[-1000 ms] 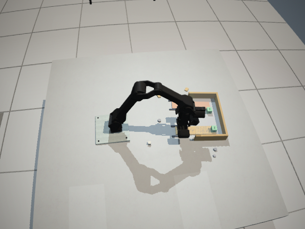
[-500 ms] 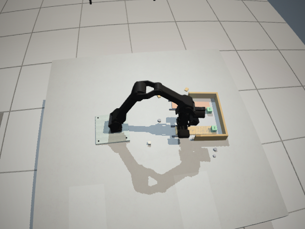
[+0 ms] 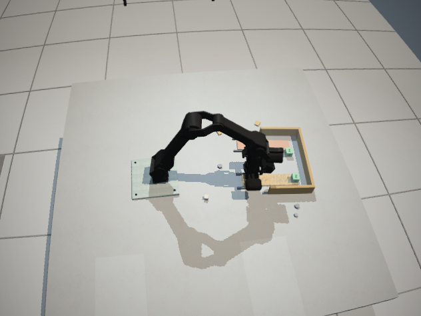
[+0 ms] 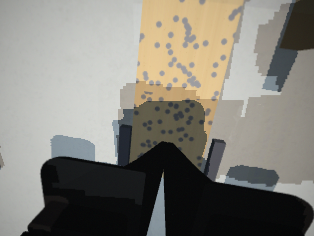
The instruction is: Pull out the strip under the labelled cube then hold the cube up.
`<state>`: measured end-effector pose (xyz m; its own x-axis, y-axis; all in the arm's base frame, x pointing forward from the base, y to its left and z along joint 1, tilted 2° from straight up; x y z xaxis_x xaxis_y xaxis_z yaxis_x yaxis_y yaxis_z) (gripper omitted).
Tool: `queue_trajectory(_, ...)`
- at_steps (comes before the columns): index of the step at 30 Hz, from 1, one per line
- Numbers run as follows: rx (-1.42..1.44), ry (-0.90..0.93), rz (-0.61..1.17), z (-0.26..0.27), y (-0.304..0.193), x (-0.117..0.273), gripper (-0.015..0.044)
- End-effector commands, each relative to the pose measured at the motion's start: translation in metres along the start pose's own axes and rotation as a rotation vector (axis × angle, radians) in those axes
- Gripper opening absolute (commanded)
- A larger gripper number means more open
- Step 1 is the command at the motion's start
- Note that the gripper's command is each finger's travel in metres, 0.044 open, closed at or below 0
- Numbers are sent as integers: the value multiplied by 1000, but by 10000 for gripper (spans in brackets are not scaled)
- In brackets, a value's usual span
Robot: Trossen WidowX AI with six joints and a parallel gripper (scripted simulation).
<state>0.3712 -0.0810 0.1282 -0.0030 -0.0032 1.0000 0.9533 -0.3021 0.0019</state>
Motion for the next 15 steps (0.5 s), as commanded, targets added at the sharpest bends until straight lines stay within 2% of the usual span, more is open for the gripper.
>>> queue_trajectory(1,5,-5,-3,0,0,-1,0)
queue_trajectory(15,5,-5,-3,0,0,-3,0)
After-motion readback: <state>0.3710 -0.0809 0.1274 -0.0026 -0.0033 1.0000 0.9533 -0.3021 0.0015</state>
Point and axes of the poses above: the point midway between the two fingers, 35 mm back from their tips, its own x axis back along the fingers, its own z axis across the jaws, y = z × x, the point moved 10 cm from there along x, back along the fingers, and after that the axes turned 8 degrees about -x, right-handed, at the moved point
